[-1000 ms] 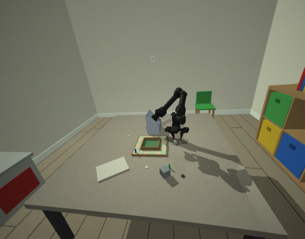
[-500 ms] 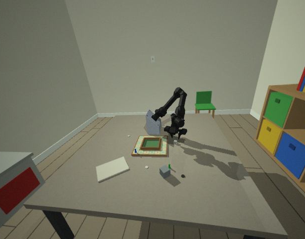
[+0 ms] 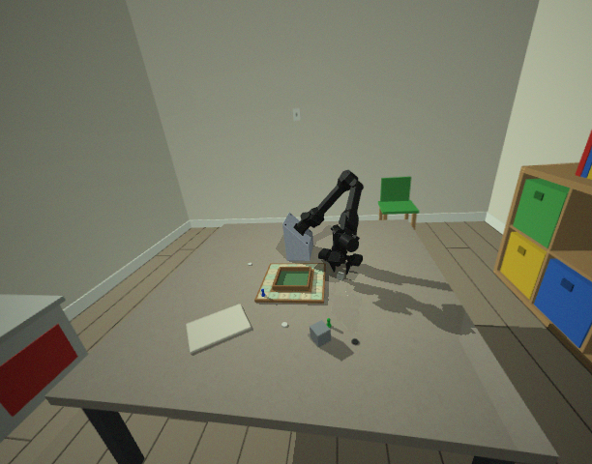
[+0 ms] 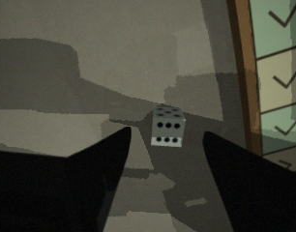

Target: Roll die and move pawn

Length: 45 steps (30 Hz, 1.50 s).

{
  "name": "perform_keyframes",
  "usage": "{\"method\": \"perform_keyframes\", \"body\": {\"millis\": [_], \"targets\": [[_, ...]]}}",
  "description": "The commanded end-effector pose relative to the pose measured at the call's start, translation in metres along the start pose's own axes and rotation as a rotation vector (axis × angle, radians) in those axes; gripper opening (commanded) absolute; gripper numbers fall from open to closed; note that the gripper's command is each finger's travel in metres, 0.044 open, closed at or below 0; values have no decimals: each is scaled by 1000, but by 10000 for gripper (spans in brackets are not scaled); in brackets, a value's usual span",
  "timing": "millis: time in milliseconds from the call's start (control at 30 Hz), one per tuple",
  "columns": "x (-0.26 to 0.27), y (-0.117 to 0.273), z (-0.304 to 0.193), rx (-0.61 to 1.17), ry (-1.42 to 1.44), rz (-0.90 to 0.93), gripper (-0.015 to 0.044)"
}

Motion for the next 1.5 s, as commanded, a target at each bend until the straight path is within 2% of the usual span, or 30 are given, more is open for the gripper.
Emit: {"method": "perform_keyframes", "body": {"millis": [0, 300, 533, 733, 800, 1467], "targets": [[-1, -8, 0, 0, -6, -3, 275], [-1, -20, -1, 0, -6, -2, 275], [-1, -20, -1, 0, -6, -2, 91], [-1, -20, -1, 0, -6, -2, 51], [-1, -19, -1, 0, -6, -2, 0], [-2, 93, 9, -1, -5, -11, 0]]}}
Point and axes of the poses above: the point midway between the two fingers, 35 mm back from their tips, its own y axis back along the fingers, its own x axis across the jaws, z = x × y, the point moved 8 cm from there along y, back along the fingers, and after that the axes turned 6 degrees about y, right-handed, at the moved point
